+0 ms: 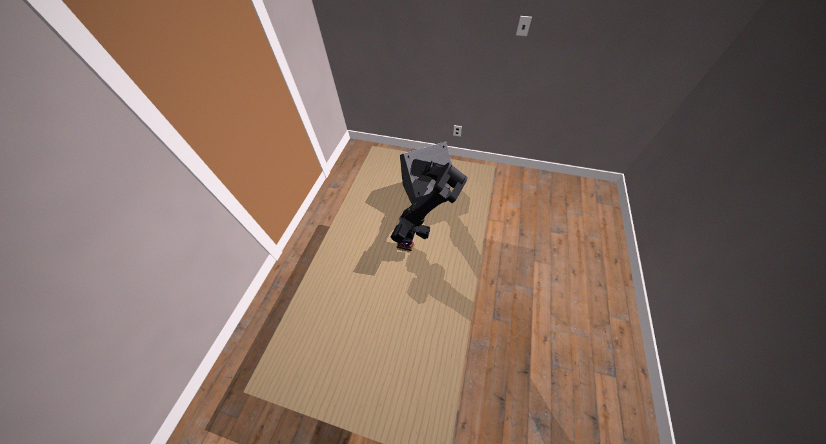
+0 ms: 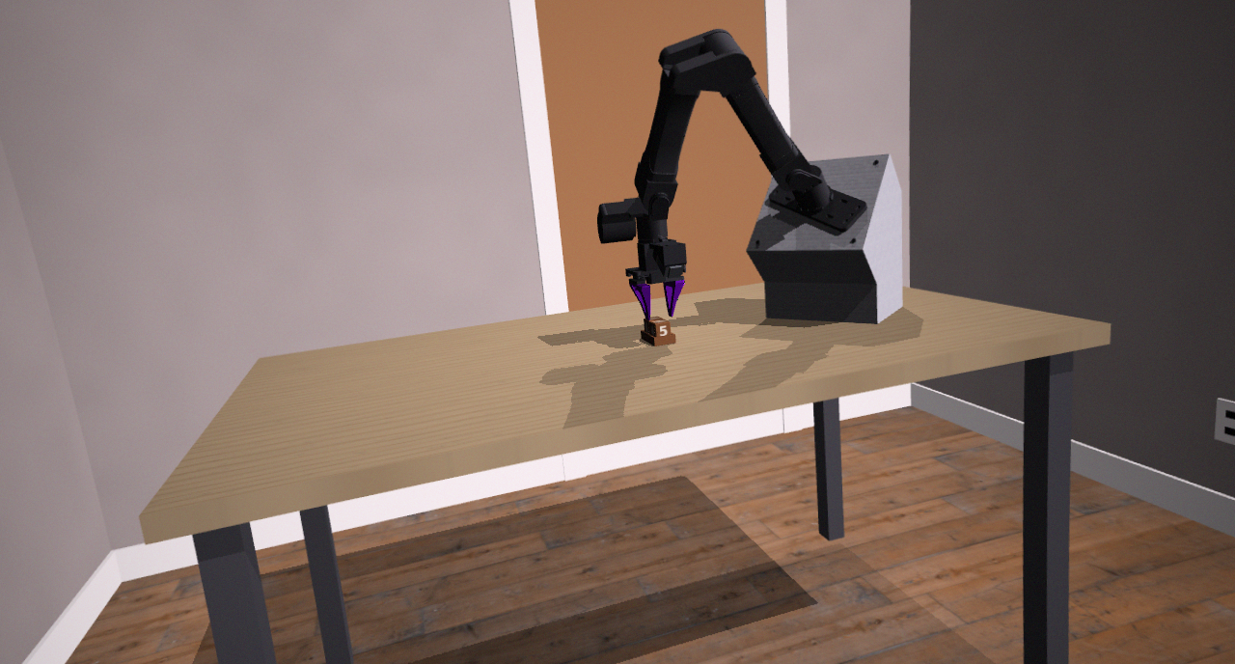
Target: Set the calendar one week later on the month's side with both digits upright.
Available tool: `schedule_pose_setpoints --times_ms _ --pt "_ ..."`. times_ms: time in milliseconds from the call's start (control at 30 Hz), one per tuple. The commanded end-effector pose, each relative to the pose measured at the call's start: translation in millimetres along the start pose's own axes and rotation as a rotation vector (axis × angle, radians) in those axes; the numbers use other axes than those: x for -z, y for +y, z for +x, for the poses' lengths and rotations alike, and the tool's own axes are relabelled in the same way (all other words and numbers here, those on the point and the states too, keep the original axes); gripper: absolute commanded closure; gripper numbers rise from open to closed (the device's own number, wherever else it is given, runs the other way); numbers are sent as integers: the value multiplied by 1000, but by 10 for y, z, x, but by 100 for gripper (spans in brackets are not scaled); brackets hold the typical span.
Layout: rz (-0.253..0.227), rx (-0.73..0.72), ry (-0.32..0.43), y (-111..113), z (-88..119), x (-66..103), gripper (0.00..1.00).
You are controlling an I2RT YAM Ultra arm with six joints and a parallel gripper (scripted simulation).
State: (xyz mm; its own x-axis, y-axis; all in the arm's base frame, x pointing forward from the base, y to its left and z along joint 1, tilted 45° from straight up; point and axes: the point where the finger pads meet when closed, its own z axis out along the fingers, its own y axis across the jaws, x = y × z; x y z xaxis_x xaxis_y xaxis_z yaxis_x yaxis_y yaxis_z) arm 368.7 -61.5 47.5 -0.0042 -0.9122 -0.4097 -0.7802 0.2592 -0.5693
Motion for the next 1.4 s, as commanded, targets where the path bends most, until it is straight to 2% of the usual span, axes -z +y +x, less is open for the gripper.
schedule_pose_setpoints --times_ms 0,633,1367 --pt "8 -2 2 -22 6 5 53" --pt "8 -2 2 -23 6 -249 53" --pt "8 -2 2 -23 6 -266 53"
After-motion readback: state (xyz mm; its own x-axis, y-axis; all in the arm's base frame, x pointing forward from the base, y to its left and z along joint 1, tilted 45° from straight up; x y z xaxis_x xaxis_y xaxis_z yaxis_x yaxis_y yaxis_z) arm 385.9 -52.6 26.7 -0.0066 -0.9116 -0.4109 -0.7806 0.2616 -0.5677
